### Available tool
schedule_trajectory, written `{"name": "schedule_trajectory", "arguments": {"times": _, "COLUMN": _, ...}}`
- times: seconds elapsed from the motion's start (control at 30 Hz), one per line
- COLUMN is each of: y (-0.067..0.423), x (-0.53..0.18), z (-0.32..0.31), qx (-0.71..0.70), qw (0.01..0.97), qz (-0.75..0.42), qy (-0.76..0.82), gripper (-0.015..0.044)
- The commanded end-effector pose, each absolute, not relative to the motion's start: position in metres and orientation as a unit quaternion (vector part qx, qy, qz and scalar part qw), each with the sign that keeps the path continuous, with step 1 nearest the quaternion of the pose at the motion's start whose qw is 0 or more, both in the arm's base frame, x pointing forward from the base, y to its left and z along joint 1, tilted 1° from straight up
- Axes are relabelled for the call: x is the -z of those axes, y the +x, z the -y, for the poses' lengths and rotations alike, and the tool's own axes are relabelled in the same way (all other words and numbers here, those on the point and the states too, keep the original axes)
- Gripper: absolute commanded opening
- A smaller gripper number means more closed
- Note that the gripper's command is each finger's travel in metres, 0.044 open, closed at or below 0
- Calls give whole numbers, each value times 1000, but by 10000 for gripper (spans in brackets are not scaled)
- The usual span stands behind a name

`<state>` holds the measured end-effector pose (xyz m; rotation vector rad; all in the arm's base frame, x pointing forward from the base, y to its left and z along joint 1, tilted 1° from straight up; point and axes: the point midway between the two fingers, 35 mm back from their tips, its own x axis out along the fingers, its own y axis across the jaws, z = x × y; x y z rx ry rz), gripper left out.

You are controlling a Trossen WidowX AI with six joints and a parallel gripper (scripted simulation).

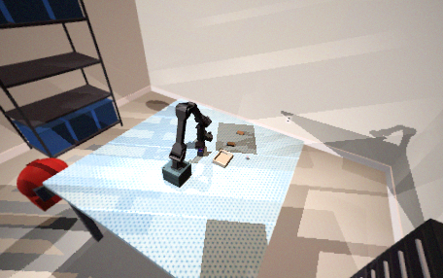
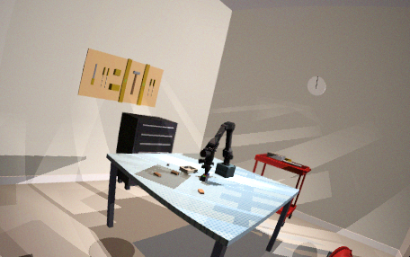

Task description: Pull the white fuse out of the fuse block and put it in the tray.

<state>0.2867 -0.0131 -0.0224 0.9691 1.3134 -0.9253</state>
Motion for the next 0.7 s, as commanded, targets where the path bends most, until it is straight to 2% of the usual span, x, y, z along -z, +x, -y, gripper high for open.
{"name": "schedule_trajectory", "arguments": {"times": 0.0, "y": 287, "x": 22, "z": 13, "qx": 398, "qw": 591, "qz": -565, "qy": 416, "gripper": 0}}
{"name": "schedule_trajectory", "arguments": {"times": 0.67, "y": 287, "x": 14, "z": 13, "qx": 398, "qw": 591, "qz": -564, "qy": 416, "gripper": 0}}
